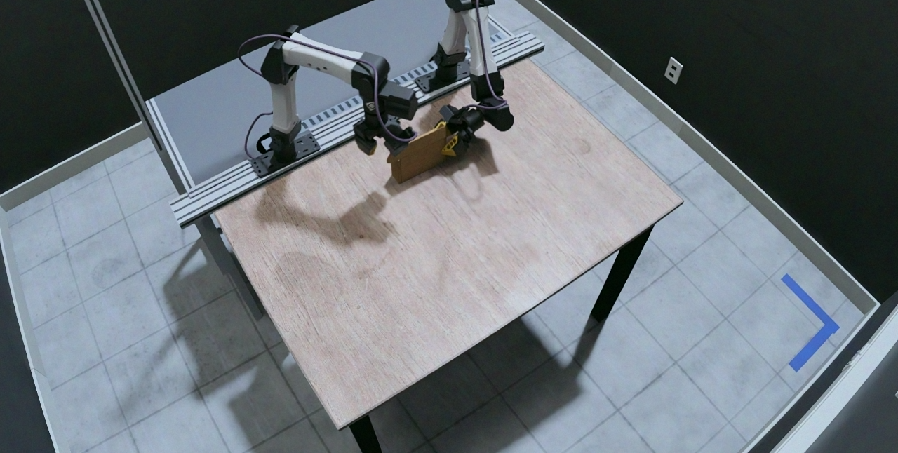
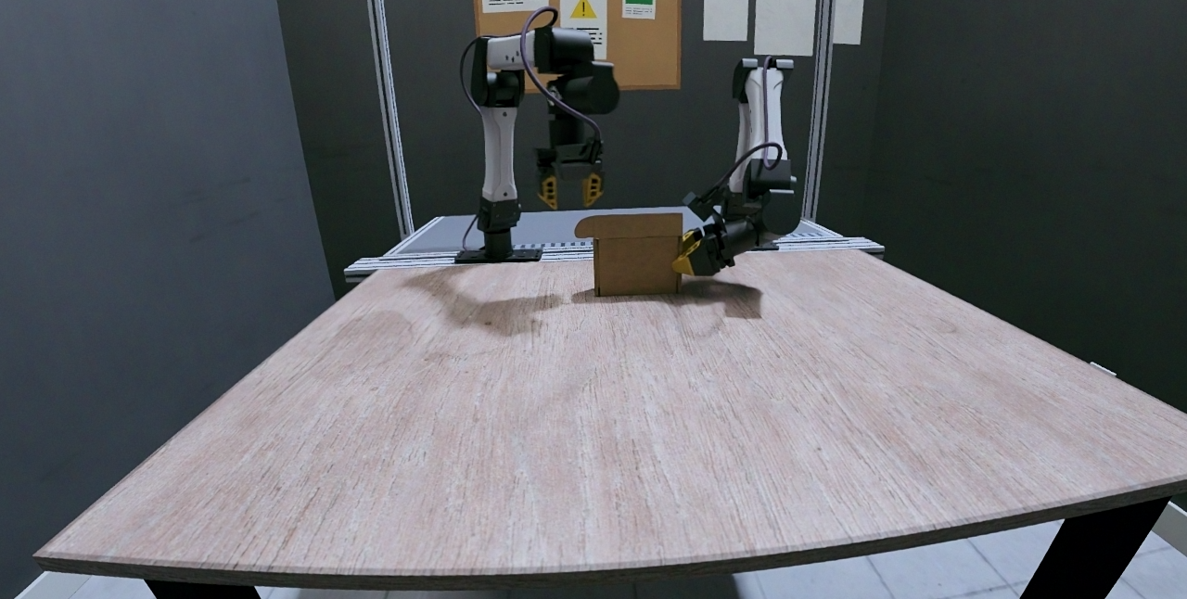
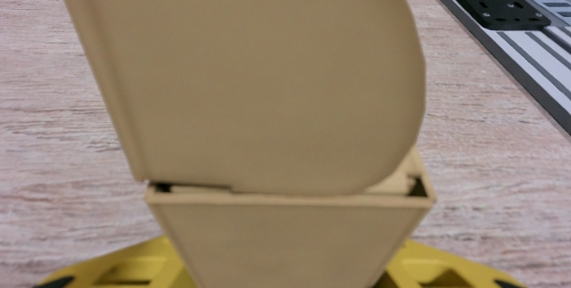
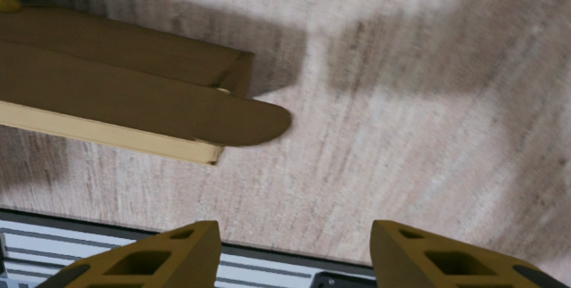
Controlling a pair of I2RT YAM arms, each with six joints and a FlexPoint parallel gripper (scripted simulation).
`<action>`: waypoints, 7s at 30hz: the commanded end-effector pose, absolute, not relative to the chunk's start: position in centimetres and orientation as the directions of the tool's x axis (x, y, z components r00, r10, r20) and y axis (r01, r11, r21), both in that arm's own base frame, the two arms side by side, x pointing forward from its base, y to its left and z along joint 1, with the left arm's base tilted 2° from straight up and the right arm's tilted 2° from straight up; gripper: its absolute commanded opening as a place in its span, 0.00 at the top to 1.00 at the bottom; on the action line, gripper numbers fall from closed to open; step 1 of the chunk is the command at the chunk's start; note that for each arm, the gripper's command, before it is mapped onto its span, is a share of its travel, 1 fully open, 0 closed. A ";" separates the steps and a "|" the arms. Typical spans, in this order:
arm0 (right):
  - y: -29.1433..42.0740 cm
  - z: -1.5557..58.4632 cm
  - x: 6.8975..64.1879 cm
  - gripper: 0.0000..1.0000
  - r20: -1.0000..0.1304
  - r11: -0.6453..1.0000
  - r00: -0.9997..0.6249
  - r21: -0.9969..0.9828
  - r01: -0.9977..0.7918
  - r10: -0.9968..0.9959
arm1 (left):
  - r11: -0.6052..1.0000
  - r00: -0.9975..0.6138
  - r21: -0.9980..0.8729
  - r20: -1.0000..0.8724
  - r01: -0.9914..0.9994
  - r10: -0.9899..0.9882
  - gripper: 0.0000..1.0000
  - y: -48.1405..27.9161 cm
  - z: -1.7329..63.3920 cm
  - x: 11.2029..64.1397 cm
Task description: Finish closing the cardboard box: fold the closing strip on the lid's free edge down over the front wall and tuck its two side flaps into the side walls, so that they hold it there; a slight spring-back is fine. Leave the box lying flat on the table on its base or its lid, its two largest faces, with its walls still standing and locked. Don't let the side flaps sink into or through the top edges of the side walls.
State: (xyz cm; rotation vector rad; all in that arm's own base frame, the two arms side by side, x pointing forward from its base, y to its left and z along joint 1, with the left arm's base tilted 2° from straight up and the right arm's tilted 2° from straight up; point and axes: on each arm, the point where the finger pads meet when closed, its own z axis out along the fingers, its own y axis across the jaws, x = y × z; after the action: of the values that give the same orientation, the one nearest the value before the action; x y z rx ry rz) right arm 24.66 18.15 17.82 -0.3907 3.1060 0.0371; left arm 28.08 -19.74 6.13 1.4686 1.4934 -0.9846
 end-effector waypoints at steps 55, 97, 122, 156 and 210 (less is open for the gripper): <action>19.9 14.9 26.0 0.45 -0.024 0.971 -0.971 0.017 -0.237 -0.236 | 0.017 0.017 0.025 -0.930 1.000 0.368 0.55 -20.0 6.5 28.3; 19.8 14.8 26.3 0.45 -0.015 0.971 -0.971 0.014 -0.237 -0.237 | 0.017 0.017 0.025 -0.930 1.000 0.368 0.55 -20.0 6.5 28.3; 20.7 14.9 26.4 0.45 -0.015 0.971 -0.971 0.014 -0.238 -0.238 | 0.017 0.017 0.025 -0.930 1.000 0.368 0.55 -20.0 6.5 28.3; 22.4 14.9 26.5 0.45 -0.024 0.970 -0.970 0.032 -0.241 -0.240 | 0.017 0.017 0.025 -0.930 1.000 0.368 0.55 -20.0 6.5 28.3; 22.7 14.8 26.1 0.45 -0.022 0.997 -0.998 0.039 -0.063 -0.062 | 0.017 0.017 0.025 -0.930 1.000 0.368 0.55 -20.0 6.5 28.3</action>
State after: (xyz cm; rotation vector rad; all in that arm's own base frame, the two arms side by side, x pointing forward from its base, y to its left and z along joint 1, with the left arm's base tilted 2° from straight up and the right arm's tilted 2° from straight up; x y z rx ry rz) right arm 25.96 21.33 14.81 -0.1050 3.1260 0.0139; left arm 28.11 -19.72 6.13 1.4639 1.4991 -0.9876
